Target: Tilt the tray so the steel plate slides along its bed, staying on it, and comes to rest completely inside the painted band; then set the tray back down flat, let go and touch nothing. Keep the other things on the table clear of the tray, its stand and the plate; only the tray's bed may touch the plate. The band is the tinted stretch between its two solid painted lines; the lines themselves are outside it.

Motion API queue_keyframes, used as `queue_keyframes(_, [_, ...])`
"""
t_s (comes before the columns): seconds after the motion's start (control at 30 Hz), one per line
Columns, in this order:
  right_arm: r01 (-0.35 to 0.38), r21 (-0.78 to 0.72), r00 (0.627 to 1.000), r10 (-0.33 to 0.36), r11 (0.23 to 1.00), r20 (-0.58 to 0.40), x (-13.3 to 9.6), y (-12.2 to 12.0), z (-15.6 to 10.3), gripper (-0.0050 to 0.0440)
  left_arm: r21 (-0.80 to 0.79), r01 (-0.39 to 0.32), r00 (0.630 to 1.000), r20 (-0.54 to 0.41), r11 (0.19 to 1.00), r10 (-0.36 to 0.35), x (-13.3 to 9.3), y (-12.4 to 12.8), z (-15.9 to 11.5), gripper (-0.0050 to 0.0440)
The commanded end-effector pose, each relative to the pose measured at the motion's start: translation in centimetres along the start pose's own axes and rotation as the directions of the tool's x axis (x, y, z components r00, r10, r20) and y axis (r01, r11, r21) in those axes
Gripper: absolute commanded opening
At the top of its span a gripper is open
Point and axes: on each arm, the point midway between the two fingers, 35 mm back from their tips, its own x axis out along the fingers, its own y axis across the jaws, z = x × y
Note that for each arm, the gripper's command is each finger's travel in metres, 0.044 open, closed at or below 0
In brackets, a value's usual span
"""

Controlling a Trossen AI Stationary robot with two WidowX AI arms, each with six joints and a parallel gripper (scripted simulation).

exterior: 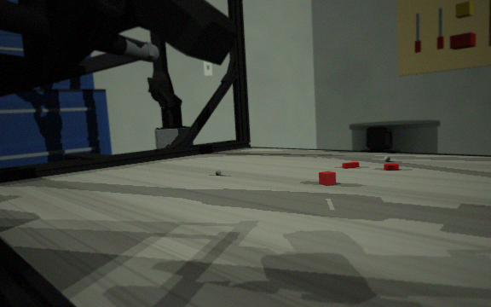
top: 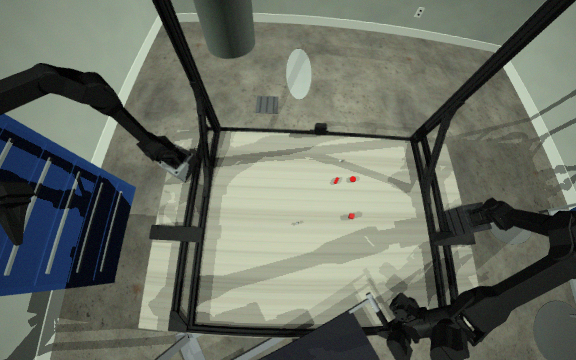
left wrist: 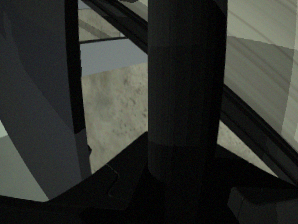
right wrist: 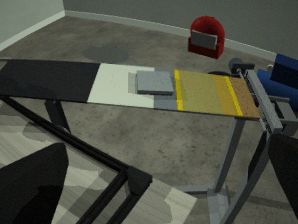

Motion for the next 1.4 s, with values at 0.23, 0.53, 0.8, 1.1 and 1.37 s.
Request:
queue_keyframes(0.23, [0.001, -0.002, 1.0, -0.001, 1.0, 0.0, 0.0, 0.0, 0.0, 0.044, 0.0, -0.013, 1.0, -0.002, 1.0, 0.013, -0.3, 0.4, -0.1, 0.0])
queue_keyframes(0.53, [0.001, -0.002, 1.0, -0.001, 1.0, 0.0, 0.0, 0.0, 0.0, 0.044, 0.0, -0.023, 1.0, -0.002, 1.0, 0.023, -0.8, 0.9, -0.1, 0.0])
queue_keyframes(0.8, [0.001, -0.002, 1.0, -0.001, 1.0, 0.0, 0.0, 0.0, 0.0, 0.044, 0.0, -0.031, 1.0, -0.002, 1.0, 0.031, -1.1, 1.3, -0.1, 0.0])
queue_keyframes(1.1, [0.001, -0.002, 1.0, -0.001, 1.0, 0.0, 0.0, 0.0, 0.0, 0.044, 0.0, -0.034, 0.999, -0.002, 0.999, 0.034, -1.5, 1.8, -0.1, 0.0])
queue_keyframes(1.37, [0.001, -0.002, 1.0, -0.001, 1.0, 0.0, 0.0, 0.0, 0.0, 0.044, 0.0, -0.04, 0.999, -0.002, 0.999, 0.04, -1.9, 2.1, -0.1, 0.0])
